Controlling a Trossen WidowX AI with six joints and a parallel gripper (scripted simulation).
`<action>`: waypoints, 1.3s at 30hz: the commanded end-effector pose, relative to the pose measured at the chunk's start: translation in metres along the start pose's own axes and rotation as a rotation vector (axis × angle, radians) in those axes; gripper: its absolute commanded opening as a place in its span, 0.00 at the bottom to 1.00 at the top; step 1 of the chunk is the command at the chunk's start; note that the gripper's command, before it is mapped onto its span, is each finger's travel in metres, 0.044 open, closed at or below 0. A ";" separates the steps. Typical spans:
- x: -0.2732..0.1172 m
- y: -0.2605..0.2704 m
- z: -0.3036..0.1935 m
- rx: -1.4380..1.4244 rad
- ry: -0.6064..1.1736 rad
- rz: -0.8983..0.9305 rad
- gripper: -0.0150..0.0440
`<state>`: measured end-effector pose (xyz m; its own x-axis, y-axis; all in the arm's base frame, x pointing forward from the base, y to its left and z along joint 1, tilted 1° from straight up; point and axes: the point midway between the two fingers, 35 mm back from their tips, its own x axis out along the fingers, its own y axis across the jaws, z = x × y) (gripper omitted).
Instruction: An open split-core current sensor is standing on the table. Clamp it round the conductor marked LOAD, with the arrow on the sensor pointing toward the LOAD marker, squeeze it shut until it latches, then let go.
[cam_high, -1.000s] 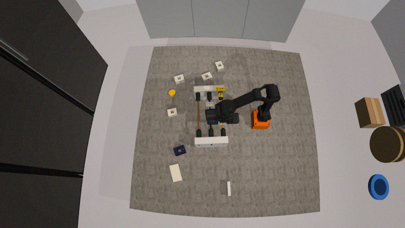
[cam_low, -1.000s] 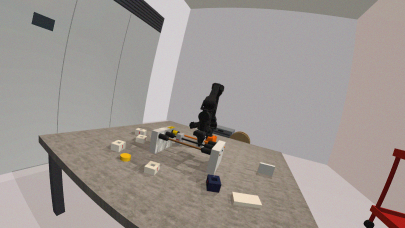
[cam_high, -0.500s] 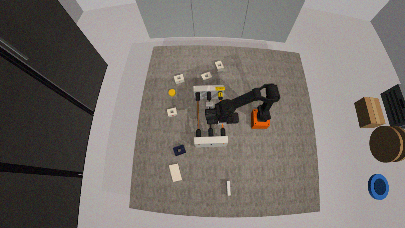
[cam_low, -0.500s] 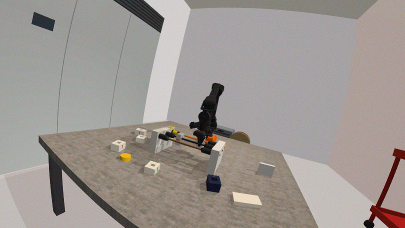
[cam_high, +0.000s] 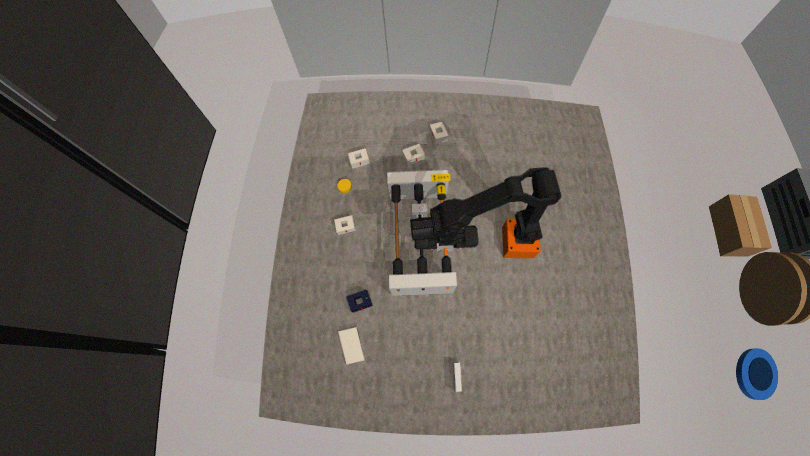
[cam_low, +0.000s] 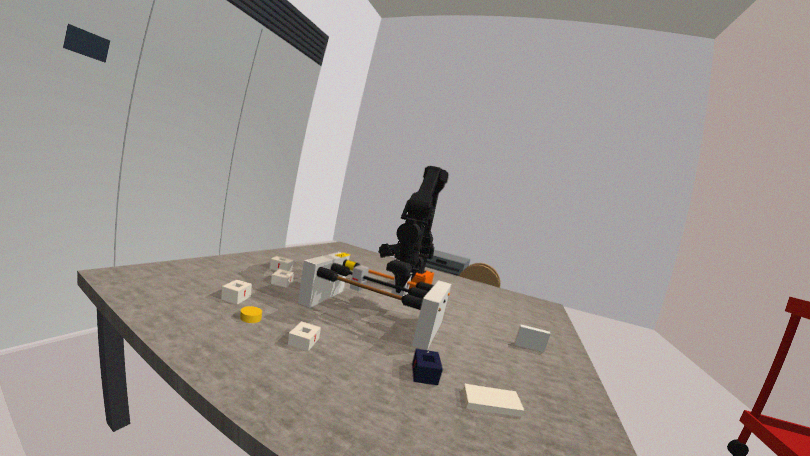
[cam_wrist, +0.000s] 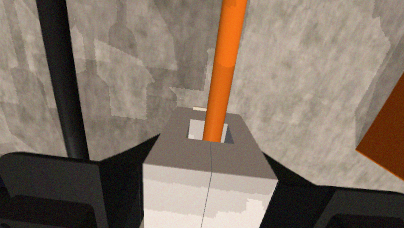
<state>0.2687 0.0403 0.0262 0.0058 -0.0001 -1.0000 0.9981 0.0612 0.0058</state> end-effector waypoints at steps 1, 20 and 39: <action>0.000 0.000 0.000 0.000 0.000 0.000 0.46; -0.001 -0.001 0.001 0.002 -0.001 -0.007 0.25; 0.001 0.000 0.001 0.002 -0.001 -0.008 0.25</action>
<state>0.2669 0.0395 0.0260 -0.0072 -0.0021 -1.0000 0.9982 0.0593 -0.0073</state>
